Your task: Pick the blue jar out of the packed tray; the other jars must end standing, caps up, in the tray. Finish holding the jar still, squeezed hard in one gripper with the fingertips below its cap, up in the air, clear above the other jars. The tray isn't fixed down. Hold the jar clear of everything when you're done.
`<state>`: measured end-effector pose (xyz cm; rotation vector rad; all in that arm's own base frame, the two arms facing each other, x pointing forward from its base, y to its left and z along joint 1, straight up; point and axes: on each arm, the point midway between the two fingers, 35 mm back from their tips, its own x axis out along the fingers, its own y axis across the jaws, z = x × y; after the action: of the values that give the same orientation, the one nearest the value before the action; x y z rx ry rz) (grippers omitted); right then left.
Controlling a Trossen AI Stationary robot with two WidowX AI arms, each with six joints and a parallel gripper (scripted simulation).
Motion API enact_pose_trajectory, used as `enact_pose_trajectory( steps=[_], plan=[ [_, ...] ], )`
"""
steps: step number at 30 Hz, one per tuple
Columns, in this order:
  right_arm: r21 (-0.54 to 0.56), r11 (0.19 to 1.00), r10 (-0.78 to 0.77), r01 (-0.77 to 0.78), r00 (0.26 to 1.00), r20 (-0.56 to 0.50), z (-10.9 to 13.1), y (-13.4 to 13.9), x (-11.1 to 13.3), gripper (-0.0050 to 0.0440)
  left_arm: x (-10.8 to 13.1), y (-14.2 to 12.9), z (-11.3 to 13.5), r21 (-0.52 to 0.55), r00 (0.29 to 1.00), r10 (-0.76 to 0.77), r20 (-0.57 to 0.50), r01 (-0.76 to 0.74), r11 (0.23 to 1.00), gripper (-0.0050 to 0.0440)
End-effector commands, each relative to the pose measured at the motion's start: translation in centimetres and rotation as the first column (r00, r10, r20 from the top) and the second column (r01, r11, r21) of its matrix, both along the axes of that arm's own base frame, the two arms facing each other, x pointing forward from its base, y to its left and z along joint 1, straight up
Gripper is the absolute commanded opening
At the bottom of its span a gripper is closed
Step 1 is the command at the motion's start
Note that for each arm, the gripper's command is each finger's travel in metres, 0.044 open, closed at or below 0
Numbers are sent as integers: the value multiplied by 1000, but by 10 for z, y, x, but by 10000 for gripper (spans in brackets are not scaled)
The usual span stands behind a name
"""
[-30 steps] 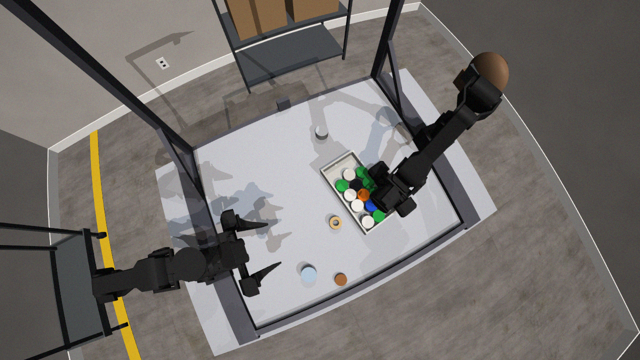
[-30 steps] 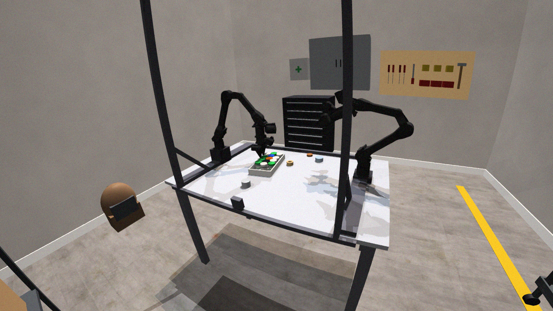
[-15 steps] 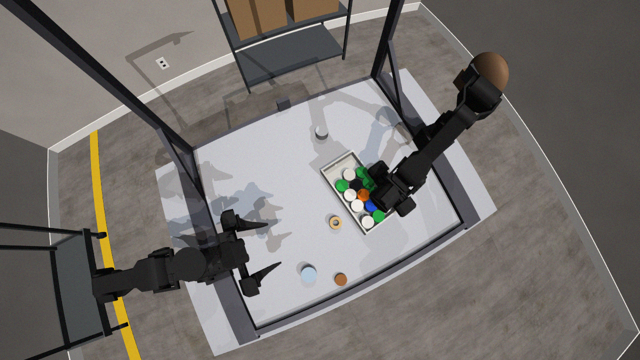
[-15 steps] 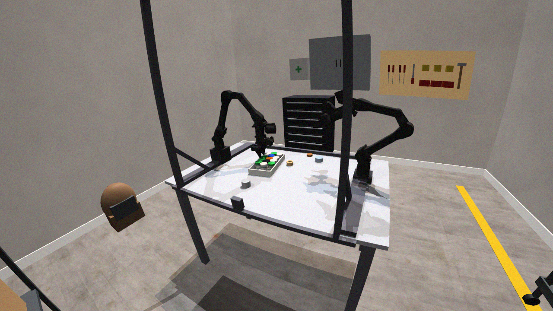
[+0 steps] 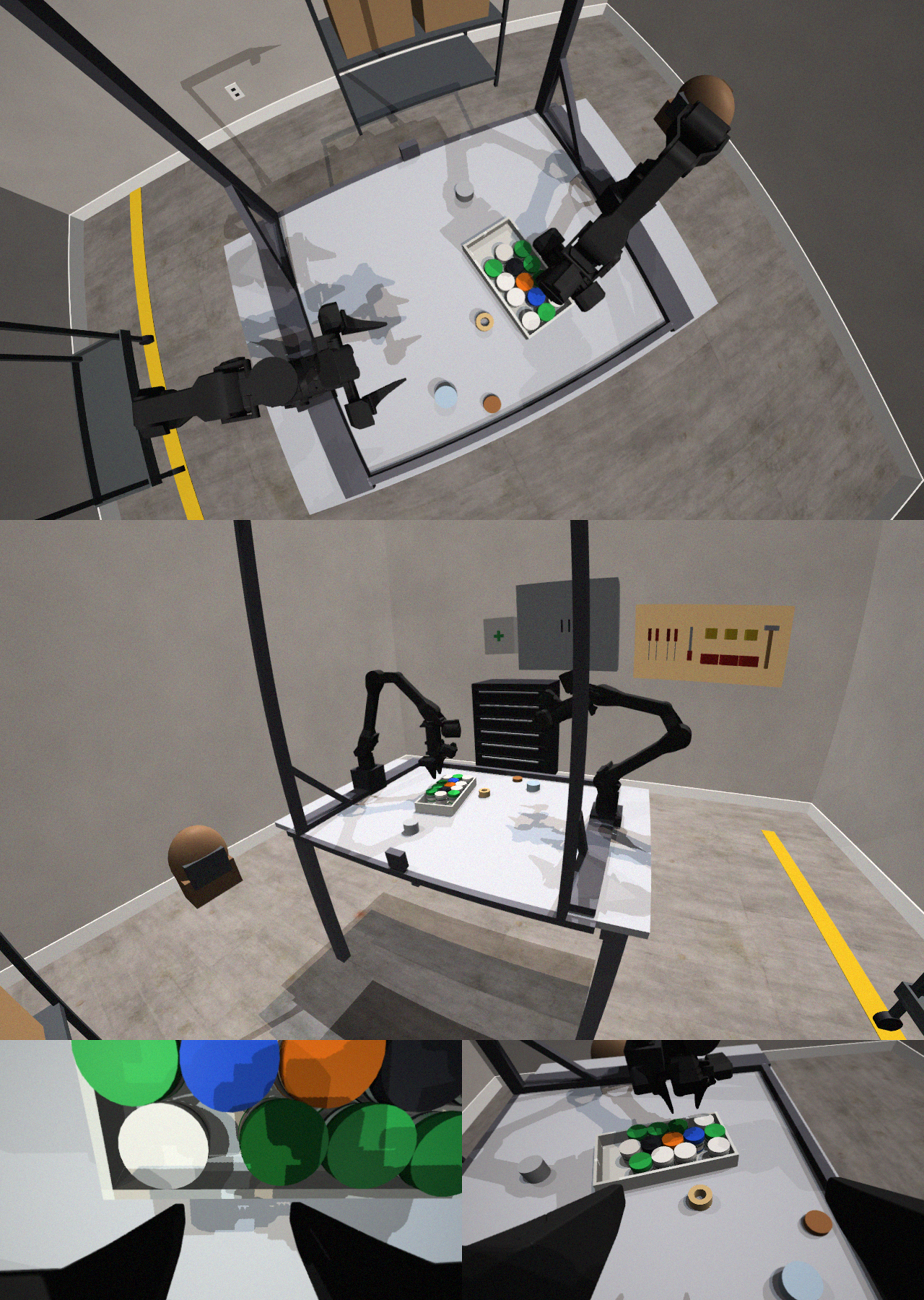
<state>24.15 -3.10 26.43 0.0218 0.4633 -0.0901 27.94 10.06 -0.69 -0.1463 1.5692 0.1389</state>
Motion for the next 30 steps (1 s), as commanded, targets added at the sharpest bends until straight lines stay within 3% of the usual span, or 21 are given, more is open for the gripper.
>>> enact_pose_trajectory(
  steps=[1, 2, 5, 12, 16, 23, 30],
  plan=[
    [-4, 1000, 3, -3, 1000, 23, 8, 1, -1, 440, 10, 5, 31, 22, 999, 0, 48, -1, 1000, 249],
    [-4, 1000, 3, -3, 1000, 23, 8, 1, -1, 440, 10, 5, 37, 22, 999, 0, 48, -1, 1000, 249],
    [-4, 1000, 3, -3, 1000, 24, 8, 1, -1, 440, 15, 4, 33, 11, 998, 10, 56, -10, 1000, 313],
    [-5, 1000, 8, -8, 1000, 25, 8, 1, 12, 440, 50, 3, 32, -58, 961, 223, 165, -216, 975, 313],
    [-4, 1000, 9, -9, 1000, 29, 9, 1, 19, 440, 56, 4, 32, -76, 936, 306, 172, -297, 952, 313],
    [-3, 1000, 17, -17, 999, 35, 7, 1, 40, 440, 62, 4, 30, -119, 807, 579, 113, -568, 814, 313],
    [-3, 1000, 23, -23, 999, 34, 5, 2, 49, 440, 69, 4, 28, -130, 602, 797, 44, -788, 602, 313]
  ],
)
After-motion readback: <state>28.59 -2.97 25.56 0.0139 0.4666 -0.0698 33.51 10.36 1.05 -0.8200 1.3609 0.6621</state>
